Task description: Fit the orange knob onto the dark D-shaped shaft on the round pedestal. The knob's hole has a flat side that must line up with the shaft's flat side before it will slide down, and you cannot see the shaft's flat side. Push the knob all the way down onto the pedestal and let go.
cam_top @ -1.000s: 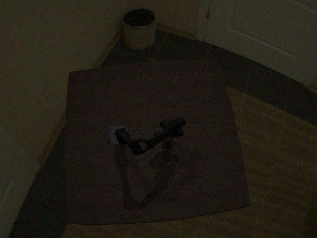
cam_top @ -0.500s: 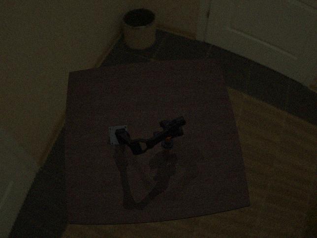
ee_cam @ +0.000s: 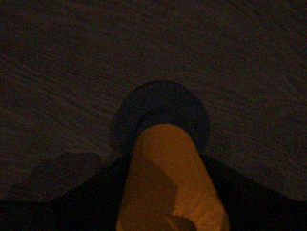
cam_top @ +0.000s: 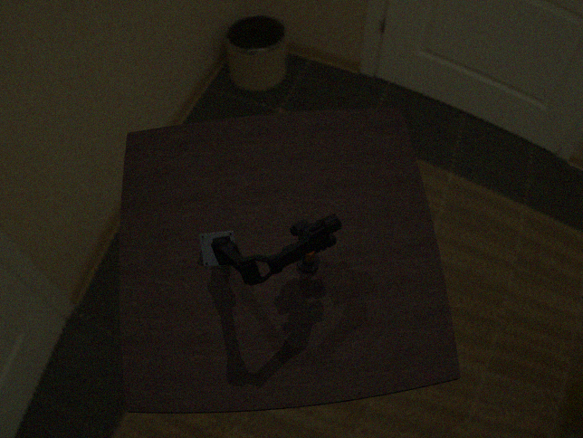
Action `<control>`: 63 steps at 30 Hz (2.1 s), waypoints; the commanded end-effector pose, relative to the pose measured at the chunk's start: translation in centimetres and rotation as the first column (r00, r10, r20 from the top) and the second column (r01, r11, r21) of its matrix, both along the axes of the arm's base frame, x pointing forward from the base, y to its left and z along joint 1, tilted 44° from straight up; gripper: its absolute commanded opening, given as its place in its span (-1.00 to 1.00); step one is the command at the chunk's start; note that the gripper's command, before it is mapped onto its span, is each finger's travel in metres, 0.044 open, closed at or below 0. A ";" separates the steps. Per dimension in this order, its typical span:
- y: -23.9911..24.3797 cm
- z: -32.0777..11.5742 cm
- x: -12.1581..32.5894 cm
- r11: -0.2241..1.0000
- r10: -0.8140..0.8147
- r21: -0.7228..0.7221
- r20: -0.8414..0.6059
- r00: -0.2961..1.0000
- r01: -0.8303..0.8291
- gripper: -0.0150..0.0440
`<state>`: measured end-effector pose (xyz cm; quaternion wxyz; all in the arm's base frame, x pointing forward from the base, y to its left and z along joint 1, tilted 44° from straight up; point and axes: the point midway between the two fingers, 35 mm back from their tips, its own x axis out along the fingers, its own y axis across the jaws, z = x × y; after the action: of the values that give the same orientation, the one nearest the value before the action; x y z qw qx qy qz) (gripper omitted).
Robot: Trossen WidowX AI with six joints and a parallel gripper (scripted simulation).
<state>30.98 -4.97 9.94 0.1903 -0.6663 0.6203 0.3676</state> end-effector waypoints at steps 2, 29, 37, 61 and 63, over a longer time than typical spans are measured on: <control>-0.1 -0.1 0.1 1.000 0.007 0.002 -0.004 1.000 -0.006 -0.49; 0.1 0.0 0.1 0.987 0.158 0.022 -0.145 0.977 -0.157 -0.49; 0.0 0.0 0.1 0.987 0.158 0.022 -0.145 0.977 -0.157 -0.49; 0.3 0.2 0.1 0.986 0.164 0.024 -0.151 0.975 -0.163 -0.49; 0.3 0.2 0.1 0.981 0.196 0.031 -0.181 0.964 -0.194 -0.49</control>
<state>31.00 -4.92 10.06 0.1140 -0.6832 0.5752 0.4353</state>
